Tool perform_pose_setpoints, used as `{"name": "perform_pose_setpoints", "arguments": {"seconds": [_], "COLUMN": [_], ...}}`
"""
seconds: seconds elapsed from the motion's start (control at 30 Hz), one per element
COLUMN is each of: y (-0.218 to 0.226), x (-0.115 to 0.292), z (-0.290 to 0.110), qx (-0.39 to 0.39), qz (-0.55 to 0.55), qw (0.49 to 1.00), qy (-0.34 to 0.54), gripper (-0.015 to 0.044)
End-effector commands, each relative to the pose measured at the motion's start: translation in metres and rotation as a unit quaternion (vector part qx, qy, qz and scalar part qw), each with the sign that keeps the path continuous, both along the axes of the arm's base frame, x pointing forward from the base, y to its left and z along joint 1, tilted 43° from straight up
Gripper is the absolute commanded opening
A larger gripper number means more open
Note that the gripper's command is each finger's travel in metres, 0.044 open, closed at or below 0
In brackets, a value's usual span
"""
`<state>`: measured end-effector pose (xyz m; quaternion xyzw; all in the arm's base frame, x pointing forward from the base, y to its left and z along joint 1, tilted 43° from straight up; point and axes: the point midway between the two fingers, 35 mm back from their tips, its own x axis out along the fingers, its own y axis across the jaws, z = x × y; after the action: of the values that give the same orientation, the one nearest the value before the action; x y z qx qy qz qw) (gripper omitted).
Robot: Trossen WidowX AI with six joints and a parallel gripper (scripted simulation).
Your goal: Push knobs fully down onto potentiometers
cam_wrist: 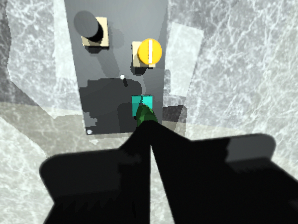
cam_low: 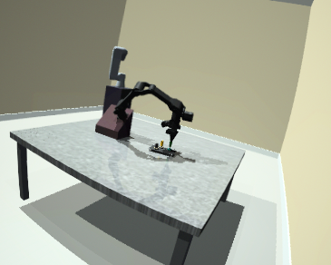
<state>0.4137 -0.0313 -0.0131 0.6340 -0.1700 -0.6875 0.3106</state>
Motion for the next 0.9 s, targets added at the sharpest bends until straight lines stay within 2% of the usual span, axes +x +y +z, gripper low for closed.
{"name": "perform_pose_setpoints", "arguments": {"seconds": [0.0, 0.87], "y": [-0.0079, -0.0114], "x": [0.0005, 0.0007], "z": [-0.0064, -0.0104], "qx": [-0.004, -0.005], "qz": [-0.011, -0.015], "qw": [1.000, 1.000], "qy": [-0.003, -0.003], "gripper": [0.0000, 0.0000]}}
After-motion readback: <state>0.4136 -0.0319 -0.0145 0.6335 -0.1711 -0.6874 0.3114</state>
